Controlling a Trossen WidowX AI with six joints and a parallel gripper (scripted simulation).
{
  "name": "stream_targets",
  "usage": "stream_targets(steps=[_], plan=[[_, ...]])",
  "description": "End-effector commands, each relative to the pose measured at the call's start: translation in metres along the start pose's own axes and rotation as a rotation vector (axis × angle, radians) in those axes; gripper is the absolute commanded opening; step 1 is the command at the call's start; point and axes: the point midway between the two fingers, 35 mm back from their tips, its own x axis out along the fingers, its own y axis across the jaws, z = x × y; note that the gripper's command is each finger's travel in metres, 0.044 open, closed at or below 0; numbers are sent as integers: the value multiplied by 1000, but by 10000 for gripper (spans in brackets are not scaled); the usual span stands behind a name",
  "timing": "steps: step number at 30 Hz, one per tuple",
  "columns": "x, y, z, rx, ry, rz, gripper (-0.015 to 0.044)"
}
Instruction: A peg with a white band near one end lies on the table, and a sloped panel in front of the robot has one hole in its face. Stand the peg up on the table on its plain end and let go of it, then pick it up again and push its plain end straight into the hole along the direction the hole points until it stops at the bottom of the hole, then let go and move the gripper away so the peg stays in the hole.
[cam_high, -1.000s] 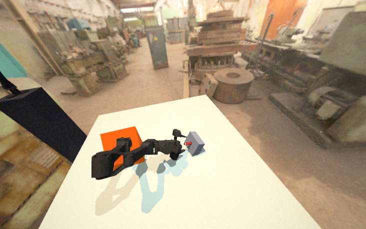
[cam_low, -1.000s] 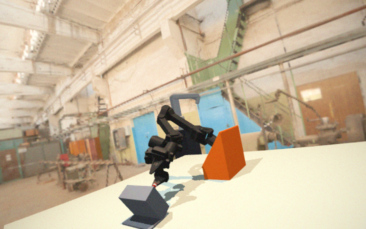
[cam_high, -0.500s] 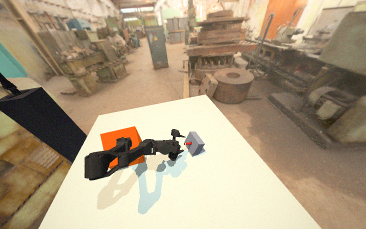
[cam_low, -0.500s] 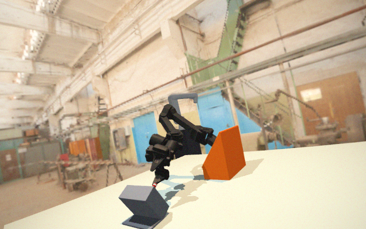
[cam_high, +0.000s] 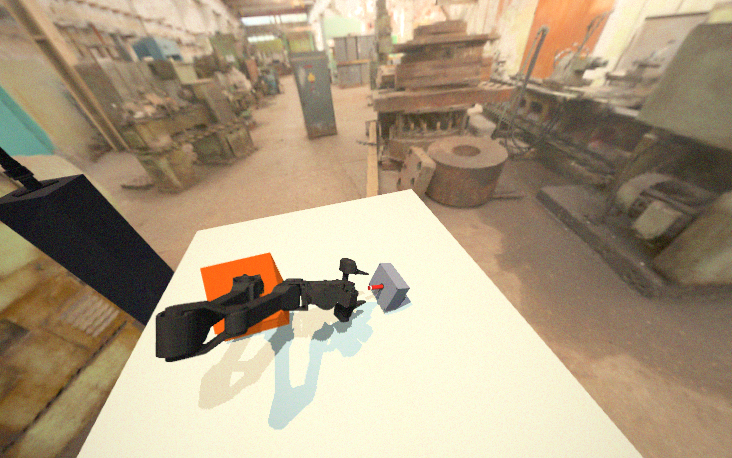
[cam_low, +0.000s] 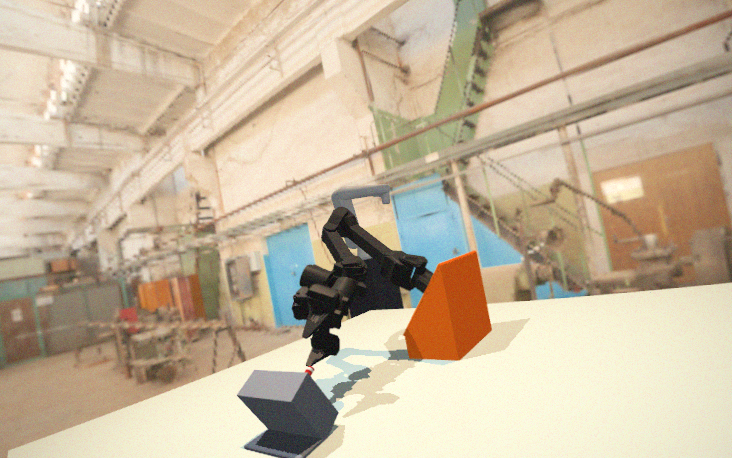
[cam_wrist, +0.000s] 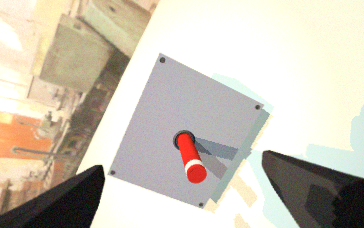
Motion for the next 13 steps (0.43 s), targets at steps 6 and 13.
stream_targets(steps=[6,13], plan=[[-7,-1,-1,5,5,-4,440],[-12,0,0,4,5,-4,440]])
